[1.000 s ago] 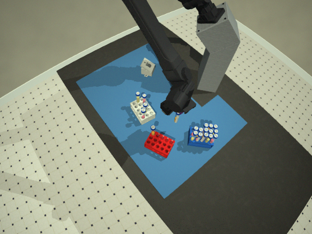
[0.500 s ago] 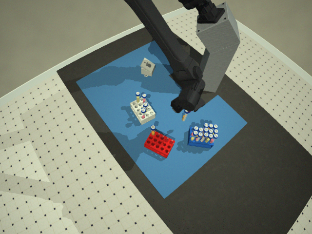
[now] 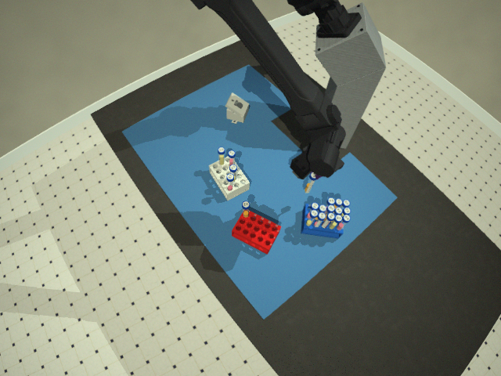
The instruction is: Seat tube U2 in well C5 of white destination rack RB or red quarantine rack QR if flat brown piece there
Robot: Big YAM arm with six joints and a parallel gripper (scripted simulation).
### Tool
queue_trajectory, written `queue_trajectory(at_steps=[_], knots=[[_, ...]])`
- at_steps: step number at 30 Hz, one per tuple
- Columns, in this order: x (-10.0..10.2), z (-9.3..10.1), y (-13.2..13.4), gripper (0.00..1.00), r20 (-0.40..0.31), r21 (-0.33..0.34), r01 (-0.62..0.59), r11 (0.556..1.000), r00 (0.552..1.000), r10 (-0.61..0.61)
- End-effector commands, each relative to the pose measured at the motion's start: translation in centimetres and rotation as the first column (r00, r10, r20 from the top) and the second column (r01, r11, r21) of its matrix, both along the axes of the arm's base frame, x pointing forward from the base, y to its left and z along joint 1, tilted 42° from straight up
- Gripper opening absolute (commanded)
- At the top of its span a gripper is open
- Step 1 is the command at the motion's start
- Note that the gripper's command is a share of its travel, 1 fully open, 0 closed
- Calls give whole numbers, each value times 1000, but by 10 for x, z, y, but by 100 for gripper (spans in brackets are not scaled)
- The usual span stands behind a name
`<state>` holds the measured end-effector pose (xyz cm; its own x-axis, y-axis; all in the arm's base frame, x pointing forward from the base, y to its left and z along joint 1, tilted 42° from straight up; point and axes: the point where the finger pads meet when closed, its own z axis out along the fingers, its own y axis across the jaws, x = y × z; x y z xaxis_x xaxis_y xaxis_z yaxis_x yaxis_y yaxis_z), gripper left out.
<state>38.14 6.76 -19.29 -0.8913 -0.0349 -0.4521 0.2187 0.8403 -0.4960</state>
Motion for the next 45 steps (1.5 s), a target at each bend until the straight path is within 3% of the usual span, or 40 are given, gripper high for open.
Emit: queue_trajectory(at_steps=[1, 4, 5, 13, 29, 45], knots=[[-11, -7, 12, 0, 20, 11, -6, 1000, 1000, 6], [-13, -9, 13, 0, 21, 11, -6, 1000, 1000, 6], [0, 2, 22, 0, 45, 26, -7, 1000, 999, 5], [-1, -11, 26, 0, 11, 7, -7, 1000, 1000, 6], [19, -10, 46, 0, 23, 13, -7, 1000, 1000, 7], [25, -9, 42, 0, 26, 16, 3, 1000, 1000, -3]])
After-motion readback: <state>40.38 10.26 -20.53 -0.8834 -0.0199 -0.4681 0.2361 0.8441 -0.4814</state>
